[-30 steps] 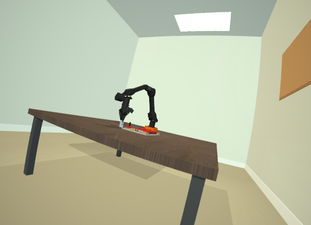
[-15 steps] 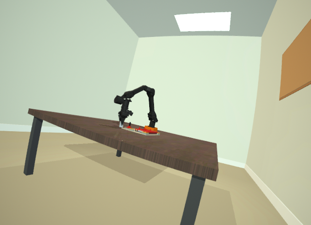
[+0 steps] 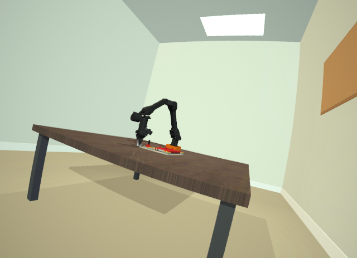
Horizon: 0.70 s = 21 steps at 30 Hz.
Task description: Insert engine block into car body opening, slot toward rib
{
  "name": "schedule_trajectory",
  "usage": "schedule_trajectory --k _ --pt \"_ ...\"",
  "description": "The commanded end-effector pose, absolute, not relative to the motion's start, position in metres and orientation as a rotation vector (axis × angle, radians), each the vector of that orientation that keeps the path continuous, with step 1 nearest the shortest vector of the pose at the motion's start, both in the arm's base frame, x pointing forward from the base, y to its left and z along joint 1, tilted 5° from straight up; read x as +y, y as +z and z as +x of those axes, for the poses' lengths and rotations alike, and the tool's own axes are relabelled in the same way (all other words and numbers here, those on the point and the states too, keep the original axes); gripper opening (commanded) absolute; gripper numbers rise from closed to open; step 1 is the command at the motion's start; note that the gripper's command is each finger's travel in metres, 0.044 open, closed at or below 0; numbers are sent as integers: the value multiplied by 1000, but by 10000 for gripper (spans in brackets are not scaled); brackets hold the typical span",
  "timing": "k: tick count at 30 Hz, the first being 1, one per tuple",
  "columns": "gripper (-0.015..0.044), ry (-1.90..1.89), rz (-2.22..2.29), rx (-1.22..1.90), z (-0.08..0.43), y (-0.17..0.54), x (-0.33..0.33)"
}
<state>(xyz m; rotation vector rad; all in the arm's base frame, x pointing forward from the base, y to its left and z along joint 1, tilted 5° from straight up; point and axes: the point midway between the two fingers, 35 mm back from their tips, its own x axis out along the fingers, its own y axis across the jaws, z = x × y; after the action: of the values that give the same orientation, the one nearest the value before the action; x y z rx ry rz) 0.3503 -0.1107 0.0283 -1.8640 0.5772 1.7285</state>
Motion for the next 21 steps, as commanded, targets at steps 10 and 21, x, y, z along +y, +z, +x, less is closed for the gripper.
schedule_trajectory --k 10,21 --pt "118 1729 -1860 581 350 27 -111" --pt "0 1728 -1860 581 352 50 -113"
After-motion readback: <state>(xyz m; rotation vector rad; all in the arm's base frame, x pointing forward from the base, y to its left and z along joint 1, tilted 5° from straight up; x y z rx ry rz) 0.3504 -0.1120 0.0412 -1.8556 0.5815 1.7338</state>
